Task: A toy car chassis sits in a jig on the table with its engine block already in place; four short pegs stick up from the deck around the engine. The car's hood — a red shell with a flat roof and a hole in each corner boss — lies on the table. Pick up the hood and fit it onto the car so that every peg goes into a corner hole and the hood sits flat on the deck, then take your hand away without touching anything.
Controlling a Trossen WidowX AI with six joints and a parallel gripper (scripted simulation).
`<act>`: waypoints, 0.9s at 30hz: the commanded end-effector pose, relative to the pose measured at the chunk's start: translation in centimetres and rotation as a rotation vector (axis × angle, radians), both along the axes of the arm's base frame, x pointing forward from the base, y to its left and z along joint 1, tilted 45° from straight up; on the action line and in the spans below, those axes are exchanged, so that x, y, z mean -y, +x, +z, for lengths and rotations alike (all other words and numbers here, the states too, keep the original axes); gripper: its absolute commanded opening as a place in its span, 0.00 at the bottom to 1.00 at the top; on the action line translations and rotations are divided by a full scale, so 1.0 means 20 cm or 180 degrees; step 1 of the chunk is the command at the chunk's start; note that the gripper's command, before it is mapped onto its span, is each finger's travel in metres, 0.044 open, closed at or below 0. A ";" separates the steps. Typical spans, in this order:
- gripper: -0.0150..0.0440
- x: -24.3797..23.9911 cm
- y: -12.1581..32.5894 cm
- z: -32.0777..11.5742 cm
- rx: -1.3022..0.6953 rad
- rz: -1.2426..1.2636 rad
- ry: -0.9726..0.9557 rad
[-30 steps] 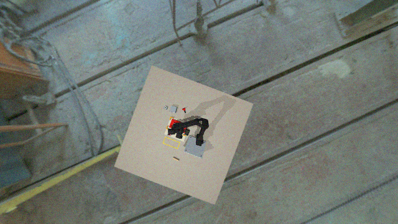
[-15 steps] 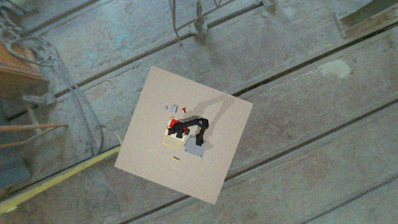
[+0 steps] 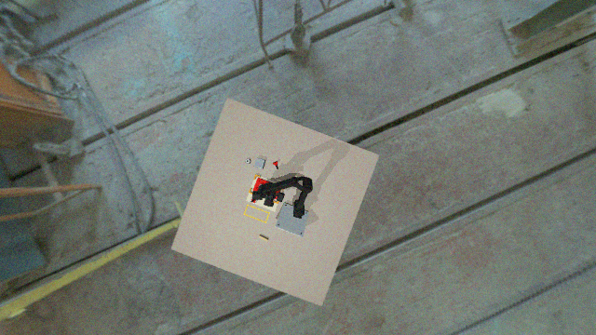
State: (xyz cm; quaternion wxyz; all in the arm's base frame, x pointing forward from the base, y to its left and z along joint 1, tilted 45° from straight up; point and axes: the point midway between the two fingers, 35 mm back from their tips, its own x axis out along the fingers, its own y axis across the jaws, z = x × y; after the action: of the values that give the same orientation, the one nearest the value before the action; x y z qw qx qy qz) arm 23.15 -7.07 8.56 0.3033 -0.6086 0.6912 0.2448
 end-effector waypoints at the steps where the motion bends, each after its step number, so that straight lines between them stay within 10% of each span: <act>1: 1.00 0.01 -0.01 -0.01 -0.0015 0.0011 -0.0014; 27: 1.00 0.06 -0.01 -0.06 -0.0015 0.0010 -0.0019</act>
State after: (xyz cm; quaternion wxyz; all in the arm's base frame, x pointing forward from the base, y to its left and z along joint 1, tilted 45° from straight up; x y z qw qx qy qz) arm 22.93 -8.14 7.48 0.3026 -0.6088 0.6916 0.2441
